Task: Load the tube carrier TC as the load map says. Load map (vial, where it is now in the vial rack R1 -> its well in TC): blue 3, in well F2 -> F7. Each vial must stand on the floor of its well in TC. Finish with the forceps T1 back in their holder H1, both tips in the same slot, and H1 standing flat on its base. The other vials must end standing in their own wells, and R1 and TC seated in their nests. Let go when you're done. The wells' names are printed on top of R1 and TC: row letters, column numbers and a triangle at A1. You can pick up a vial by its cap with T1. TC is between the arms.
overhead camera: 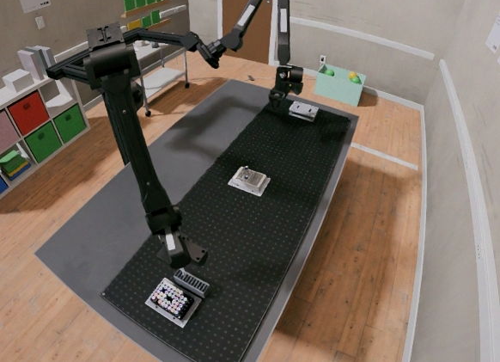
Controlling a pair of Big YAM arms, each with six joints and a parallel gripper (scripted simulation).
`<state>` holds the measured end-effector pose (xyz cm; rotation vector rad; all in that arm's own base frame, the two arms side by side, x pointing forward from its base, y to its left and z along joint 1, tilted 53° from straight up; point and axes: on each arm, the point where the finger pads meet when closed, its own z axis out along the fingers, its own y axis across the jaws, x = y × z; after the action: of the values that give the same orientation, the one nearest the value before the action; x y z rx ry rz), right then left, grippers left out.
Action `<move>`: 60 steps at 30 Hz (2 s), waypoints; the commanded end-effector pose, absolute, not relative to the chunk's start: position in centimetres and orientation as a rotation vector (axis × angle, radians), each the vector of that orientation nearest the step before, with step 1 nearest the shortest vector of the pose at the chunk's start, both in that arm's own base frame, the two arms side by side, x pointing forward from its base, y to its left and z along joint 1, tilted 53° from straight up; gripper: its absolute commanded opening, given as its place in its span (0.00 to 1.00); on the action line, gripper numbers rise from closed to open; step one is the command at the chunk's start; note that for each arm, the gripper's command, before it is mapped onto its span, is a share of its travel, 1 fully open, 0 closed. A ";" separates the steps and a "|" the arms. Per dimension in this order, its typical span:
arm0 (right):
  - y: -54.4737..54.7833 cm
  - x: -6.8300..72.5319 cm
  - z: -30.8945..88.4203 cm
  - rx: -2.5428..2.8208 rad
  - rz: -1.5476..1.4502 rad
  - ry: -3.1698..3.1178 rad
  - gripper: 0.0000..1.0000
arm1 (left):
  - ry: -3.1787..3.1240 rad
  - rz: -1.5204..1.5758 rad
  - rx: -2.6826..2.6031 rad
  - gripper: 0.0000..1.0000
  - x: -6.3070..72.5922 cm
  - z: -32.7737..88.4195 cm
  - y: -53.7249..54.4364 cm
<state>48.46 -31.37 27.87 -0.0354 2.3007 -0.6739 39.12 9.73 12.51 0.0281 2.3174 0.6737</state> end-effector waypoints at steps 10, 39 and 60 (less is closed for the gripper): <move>-31.1 48.6 27.5 -0.028 -0.671 2.300 0.07 | 2.304 0.675 0.033 1.00 39.3 12.9 9.7; -31.4 48.6 28.7 -0.032 -0.684 2.284 0.07 | 2.304 0.675 0.033 1.00 39.3 12.9 9.7; -31.5 48.6 28.8 -0.032 -0.685 2.282 0.07 | 2.304 0.675 0.033 1.00 39.3 12.9 9.7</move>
<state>48.40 -31.34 27.69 -0.0354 2.3033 -0.6728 39.12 9.73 12.51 0.0281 2.3174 0.6737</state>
